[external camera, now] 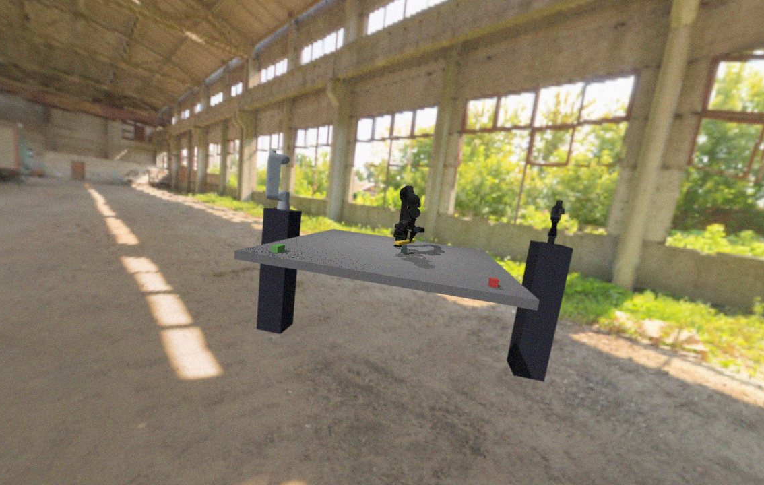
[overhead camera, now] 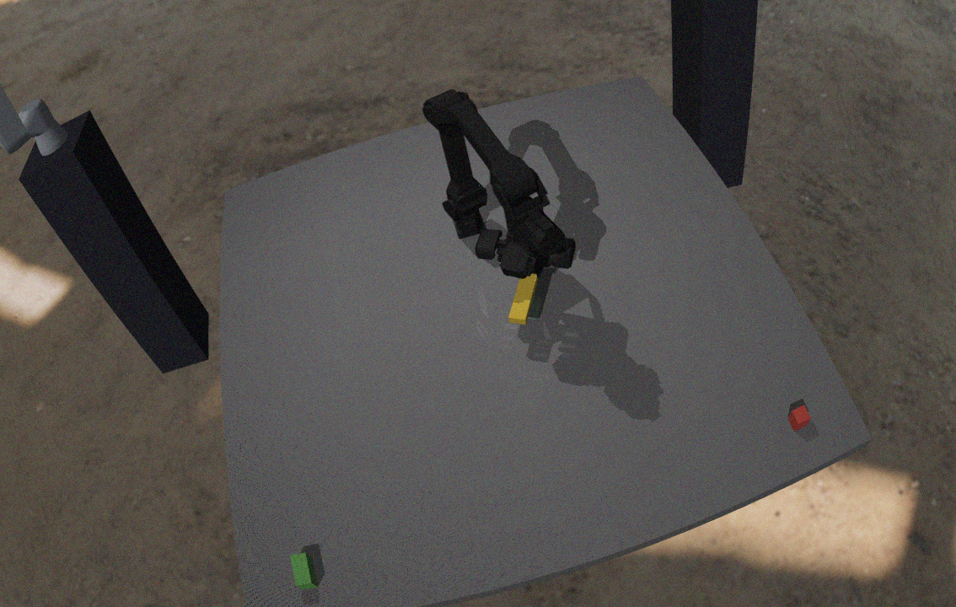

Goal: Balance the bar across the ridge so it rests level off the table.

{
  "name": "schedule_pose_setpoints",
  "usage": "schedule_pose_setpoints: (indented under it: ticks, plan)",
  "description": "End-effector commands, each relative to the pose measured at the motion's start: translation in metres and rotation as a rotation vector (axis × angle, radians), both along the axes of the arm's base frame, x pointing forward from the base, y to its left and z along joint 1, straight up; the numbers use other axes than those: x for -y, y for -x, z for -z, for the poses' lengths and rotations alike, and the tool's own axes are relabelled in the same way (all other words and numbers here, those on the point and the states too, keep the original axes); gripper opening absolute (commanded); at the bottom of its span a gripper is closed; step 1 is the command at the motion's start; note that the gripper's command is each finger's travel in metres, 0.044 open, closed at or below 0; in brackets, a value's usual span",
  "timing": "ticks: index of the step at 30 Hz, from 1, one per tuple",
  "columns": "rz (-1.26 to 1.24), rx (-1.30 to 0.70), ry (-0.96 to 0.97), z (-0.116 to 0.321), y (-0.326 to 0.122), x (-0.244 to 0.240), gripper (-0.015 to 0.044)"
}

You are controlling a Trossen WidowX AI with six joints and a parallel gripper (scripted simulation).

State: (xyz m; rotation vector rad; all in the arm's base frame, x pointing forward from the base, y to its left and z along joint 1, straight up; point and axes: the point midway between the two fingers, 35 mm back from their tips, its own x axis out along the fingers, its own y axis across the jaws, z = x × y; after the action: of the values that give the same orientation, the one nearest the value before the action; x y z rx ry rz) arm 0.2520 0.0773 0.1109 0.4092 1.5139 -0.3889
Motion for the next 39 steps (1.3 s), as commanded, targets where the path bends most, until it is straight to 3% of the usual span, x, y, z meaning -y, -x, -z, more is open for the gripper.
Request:
schedule_pose_setpoints:
  ticks: [1, 39]
  plan:
    - [-0.003, -0.002, 0.001, 0.0013, 0.0003, 0.0003, 0.0000]
    - [-0.003, -0.002, 0.001, 0.0046, 0.0002, 0.0004, 0.0000]
